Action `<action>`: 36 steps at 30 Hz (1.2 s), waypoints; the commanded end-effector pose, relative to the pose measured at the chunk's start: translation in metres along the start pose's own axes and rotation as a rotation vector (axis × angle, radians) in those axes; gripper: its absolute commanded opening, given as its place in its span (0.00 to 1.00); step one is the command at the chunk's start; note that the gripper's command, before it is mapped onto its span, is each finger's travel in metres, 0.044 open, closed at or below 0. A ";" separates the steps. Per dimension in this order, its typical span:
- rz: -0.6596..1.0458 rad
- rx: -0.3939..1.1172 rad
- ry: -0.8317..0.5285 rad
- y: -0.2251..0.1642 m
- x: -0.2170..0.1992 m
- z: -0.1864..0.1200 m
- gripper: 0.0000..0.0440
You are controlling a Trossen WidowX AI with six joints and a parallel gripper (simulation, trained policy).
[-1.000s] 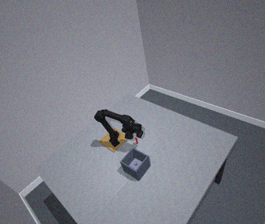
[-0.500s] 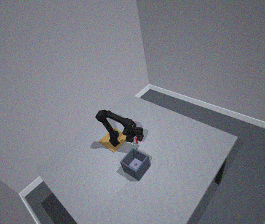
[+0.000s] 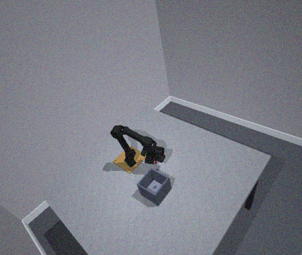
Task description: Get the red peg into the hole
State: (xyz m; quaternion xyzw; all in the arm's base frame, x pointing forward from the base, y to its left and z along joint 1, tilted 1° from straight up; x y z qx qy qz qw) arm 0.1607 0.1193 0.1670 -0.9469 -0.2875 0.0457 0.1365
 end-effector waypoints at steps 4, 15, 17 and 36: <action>-0.040 0.008 0.021 -0.001 0.005 -0.003 0.00; -0.105 0.069 0.183 -0.010 0.007 -0.040 0.00; -0.121 0.070 0.212 -0.011 0.006 -0.049 0.00; -0.179 -0.105 0.447 -0.002 -0.012 -0.143 0.00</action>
Point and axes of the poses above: the point midway between the two fingers, 35 mm back from their tips, its own z axis out along the fingers, its own x axis across the jaws, y = z × x, the point moved 10 cm from there along -z, back along the fingers, and after that the axes turned 11 degrees about -z, right-handed, at the moved point
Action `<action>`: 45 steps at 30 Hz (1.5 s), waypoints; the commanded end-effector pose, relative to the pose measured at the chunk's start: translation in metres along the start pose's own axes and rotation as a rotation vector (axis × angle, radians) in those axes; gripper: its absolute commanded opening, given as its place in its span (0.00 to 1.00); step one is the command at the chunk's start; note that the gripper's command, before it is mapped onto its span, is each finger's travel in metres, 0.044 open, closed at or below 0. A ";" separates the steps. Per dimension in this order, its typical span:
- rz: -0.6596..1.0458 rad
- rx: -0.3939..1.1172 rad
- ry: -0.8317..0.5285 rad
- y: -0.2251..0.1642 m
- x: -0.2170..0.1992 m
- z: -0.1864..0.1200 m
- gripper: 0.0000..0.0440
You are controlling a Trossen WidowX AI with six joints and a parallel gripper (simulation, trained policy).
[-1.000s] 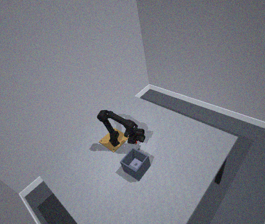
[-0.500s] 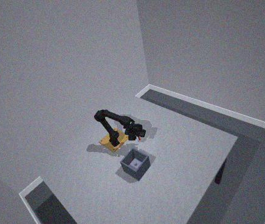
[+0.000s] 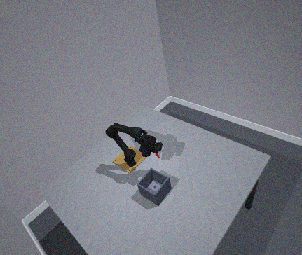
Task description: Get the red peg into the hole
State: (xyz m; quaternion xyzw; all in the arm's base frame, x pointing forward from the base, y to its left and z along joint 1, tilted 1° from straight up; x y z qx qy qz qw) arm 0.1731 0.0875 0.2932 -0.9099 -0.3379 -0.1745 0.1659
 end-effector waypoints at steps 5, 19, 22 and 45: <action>0.010 -0.122 0.037 0.014 0.003 -0.032 0.00; 0.124 -0.253 -0.034 0.059 0.001 -0.052 0.00; 0.147 -0.262 -0.050 0.070 0.001 -0.053 0.00; 0.238 -0.226 -0.127 0.151 -0.004 -0.035 0.00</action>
Point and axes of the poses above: the point midway between the two fingers, 35 mm back from their tips, its own z axis out along the fingers, its own x axis across the jaws, y = z × x, the point moved 10 cm from there along -z, back along the fingers, and after that the axes turned 11 degrees about -z, right-handed, at the moved point
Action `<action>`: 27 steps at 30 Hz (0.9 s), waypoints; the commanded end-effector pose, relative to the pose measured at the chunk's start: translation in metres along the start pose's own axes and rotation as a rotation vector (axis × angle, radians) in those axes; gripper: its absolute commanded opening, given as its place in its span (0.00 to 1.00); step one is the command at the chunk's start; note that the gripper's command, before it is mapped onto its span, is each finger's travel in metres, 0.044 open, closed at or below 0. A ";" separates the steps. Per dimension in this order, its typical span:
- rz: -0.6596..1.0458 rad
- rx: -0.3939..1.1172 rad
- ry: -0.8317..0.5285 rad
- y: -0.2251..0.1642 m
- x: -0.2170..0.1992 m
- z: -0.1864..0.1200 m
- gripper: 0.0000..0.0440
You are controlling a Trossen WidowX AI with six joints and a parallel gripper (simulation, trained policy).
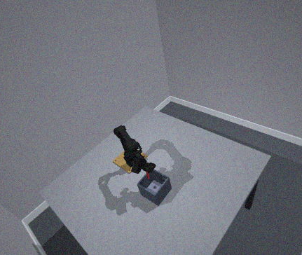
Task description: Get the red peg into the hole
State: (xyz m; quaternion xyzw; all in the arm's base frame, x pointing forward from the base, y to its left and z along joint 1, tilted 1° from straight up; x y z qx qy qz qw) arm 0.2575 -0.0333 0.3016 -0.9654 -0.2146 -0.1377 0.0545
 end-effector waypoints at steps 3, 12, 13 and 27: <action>-0.002 0.027 -0.016 0.014 0.003 0.017 0.00; -0.029 0.080 -0.023 0.028 0.009 0.044 0.00; -0.032 0.086 -0.023 0.029 0.010 0.047 0.00; -0.108 0.143 -0.017 0.037 0.021 0.086 0.00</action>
Point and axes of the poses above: the point midway between the two fingers, 35 mm back from their tips, its own z axis out along the fingers, its own x axis across the jaws, y = z × x, the point moved 10 cm from there along -z, back along the fingers, and after that the axes turned 11 degrees about -z, right-handed, at the moved point
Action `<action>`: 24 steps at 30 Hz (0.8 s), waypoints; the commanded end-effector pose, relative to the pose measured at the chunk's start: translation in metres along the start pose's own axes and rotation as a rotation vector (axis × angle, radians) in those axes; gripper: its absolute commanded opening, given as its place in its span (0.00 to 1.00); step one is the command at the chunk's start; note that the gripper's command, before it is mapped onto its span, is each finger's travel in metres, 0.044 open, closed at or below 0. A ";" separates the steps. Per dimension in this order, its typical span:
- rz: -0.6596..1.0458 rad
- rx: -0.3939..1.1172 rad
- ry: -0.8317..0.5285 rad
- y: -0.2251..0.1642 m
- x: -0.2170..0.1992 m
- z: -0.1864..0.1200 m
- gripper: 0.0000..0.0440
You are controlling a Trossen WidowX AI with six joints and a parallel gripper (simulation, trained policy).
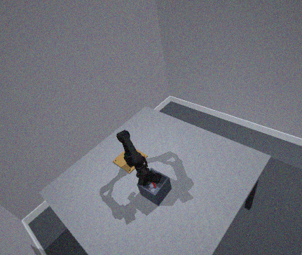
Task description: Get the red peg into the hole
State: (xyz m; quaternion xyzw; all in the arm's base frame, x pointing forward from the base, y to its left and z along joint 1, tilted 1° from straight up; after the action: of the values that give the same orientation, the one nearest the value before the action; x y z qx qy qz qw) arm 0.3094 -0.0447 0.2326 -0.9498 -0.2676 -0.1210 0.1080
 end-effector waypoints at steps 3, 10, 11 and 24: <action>-0.033 0.021 -0.010 0.005 0.001 0.018 0.00; -0.068 0.028 -0.030 0.008 0.001 0.034 0.24; -0.071 0.030 -0.033 0.009 0.001 0.036 0.29; -0.085 0.079 0.019 0.023 0.012 0.020 0.33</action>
State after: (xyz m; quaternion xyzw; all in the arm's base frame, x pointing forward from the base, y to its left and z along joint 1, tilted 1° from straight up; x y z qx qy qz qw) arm 0.3245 -0.0495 0.2200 -0.9373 -0.3025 -0.1162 0.1284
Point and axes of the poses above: the point midway between the two fingers, 35 mm back from their tips, its own z axis out along the fingers, its own x axis across the jaws, y = z × x, the point moved 10 cm from there along -z, back along the fingers, and after that the axes turned 11 degrees about -z, right-handed, at the moved point
